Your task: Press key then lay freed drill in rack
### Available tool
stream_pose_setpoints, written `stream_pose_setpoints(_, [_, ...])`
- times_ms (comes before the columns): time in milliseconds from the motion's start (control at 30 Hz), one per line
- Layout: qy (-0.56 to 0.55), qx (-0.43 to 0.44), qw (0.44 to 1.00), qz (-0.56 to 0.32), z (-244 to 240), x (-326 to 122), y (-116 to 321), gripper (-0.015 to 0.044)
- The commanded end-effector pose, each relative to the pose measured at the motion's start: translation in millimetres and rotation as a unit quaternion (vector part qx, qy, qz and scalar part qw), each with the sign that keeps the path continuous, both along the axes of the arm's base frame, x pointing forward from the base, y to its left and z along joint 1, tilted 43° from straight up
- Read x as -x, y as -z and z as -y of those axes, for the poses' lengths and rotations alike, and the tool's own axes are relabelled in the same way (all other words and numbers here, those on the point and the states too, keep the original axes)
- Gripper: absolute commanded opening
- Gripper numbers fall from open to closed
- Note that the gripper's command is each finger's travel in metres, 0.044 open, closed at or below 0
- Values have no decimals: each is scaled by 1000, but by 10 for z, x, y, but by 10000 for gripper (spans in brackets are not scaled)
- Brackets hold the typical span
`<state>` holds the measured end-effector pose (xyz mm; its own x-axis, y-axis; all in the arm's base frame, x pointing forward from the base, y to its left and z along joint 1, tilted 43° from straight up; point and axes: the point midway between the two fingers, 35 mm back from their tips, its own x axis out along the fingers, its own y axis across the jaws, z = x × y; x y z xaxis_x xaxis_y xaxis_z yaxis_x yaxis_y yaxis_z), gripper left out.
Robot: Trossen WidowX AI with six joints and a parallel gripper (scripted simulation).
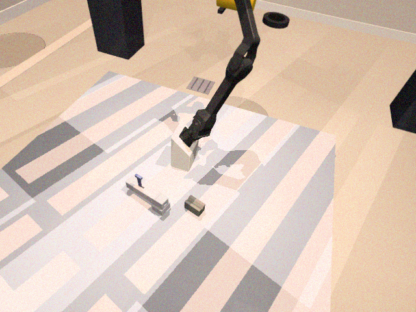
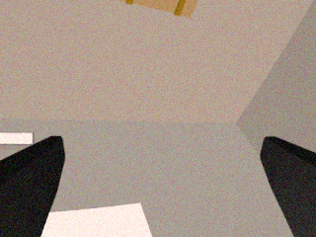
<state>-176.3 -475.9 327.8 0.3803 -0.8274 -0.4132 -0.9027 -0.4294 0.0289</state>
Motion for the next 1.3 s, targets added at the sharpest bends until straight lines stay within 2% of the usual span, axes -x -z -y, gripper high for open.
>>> stream_pose_setpoints(0, [0,0,1000,0,0,0,0,374])
stream_pose_setpoints(267, [-4,0,1000,-3,10,-23,17,164])
stream_pose_setpoints(467, [-153,6,982,-113,217,-810,570,6])
stream_pose_setpoints(667, [-328,36,918,-219,204,-1724,1167,0])
stream_pose_setpoints(900, [-532,102,782,-310,-148,-2758,1840,0])
stream_pose_setpoints(1000, [-576,82,760,-289,-406,-3090,2094,0])
stream_pose_setpoints(1267, [-695,144,629,-317,-895,-3644,2492,0])
